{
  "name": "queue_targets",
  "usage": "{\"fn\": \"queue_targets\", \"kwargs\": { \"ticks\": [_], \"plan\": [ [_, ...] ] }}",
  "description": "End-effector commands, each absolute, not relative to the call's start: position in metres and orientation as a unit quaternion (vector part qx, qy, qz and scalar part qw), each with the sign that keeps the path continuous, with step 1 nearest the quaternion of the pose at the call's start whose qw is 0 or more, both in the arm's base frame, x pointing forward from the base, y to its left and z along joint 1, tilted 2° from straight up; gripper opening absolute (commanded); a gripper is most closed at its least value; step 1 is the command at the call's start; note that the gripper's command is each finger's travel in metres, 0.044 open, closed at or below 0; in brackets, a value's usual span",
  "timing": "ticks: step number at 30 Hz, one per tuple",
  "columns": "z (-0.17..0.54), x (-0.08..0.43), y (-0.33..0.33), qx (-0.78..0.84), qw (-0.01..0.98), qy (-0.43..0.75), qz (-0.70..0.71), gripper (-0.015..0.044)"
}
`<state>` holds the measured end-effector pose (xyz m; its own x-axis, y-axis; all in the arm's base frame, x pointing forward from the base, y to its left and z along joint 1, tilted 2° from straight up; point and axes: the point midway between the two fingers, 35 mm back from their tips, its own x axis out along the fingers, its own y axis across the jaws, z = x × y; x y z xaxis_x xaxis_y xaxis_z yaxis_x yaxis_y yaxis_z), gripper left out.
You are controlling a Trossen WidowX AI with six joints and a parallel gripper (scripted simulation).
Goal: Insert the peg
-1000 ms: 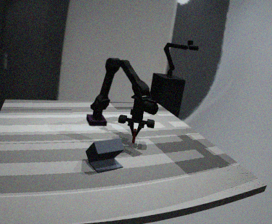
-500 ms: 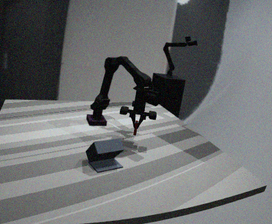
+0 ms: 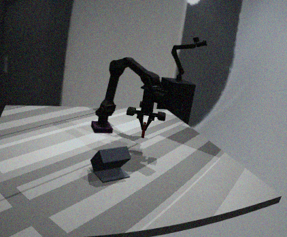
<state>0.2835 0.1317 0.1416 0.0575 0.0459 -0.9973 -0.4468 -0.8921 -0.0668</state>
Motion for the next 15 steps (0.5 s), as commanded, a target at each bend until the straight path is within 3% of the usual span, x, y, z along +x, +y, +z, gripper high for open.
{"fn": "queue_targets", "kwargs": {
  "ticks": [1,15],
  "plan": [
    [0.144,0.286,0.129,-0.706,0.193,0.137,0.668,0.0],
    [0.143,0.296,0.116,-0.707,0.224,0.129,0.658,0.0]
  ]
}}
